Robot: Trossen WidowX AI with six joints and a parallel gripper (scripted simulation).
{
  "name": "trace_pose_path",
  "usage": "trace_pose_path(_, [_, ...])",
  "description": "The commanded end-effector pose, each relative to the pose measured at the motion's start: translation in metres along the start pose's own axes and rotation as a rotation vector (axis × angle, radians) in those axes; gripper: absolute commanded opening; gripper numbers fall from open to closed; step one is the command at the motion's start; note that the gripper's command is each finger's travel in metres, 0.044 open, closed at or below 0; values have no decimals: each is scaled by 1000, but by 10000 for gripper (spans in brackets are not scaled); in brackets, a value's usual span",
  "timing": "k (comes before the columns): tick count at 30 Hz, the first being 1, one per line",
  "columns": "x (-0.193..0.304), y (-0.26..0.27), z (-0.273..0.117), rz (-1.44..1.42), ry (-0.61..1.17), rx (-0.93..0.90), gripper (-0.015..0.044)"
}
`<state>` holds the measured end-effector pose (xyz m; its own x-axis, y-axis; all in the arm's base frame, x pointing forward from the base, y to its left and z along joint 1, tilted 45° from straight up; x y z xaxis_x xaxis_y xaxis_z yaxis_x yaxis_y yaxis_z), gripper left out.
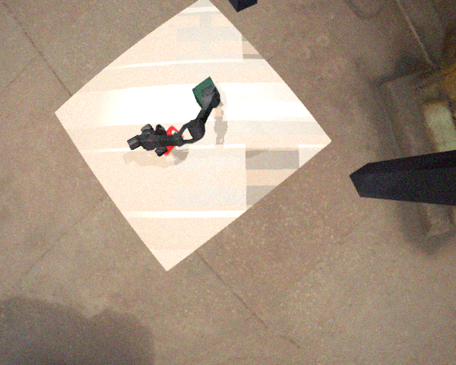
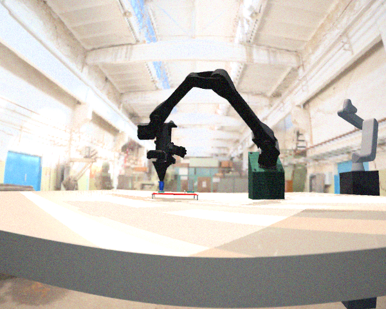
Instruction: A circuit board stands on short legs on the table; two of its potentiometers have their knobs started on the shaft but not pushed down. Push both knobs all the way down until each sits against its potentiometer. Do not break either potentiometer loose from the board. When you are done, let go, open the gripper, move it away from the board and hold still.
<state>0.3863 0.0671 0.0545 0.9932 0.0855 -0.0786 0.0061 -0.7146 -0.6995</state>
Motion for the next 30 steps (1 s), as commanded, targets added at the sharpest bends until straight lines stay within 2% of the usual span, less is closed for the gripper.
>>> trace_pose_path(1, [1,-2,7,-8,-8,1,0])
trace_pose_path(17, [1,-2,7,-8,-8,1,0])
trace_pose_path(30, [1,-2,-12,-8,-7,0,0])
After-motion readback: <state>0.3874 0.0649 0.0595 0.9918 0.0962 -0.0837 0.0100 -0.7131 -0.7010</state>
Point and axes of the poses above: the point midway between the two fingers, 35 mm back from their tips, its own z axis out along the fingers, its own y axis across the jaws, x = y × z, the point moved 8 cm from there along -z, back along the fingers, and after that the axes turned 6 degrees about z, right-handed, at the moved point
